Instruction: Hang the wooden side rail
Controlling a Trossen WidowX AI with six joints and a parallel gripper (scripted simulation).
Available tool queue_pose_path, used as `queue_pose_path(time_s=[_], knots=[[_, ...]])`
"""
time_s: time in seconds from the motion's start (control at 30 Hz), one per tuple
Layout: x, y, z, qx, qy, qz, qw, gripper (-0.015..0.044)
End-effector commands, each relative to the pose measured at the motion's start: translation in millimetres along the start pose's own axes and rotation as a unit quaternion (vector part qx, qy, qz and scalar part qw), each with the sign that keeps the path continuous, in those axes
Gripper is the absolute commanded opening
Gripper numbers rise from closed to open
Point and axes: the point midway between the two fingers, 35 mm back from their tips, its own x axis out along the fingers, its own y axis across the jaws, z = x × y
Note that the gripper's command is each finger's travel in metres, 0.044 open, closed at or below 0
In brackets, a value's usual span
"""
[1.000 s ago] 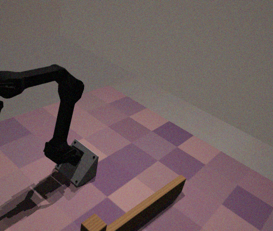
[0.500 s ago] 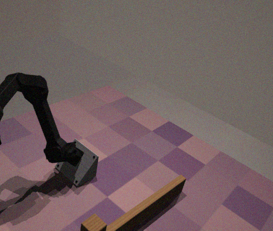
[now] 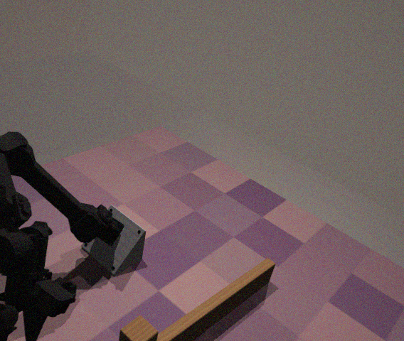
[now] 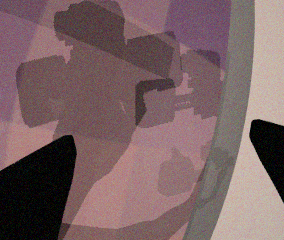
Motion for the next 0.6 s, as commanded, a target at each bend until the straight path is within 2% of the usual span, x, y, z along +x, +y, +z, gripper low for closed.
queue_pose_path(time_s=[0.0, 0.17, 0.33, 0.5, 0.53, 0.57], knots=[[-0.4, 26.2, 49.6, -0.129, -0.044, 0.023, 0.990, 0.0440], [-12.3, 60.4, 102.8, -0.283, -0.090, 0.031, 0.954, 0.0440], [-48.6, 91.5, 151.0, -0.401, -0.169, 0.001, 0.900, 0.0440], [-62.4, 130.1, 163.9, -0.562, -0.168, -0.007, 0.810, 0.0440], [-62.4, 139.3, 162.8, -0.606, -0.157, -0.007, 0.780, 0.0440], [-62.8, 153.0, 160.4, -0.673, -0.141, -0.006, 0.726, 0.0440]])
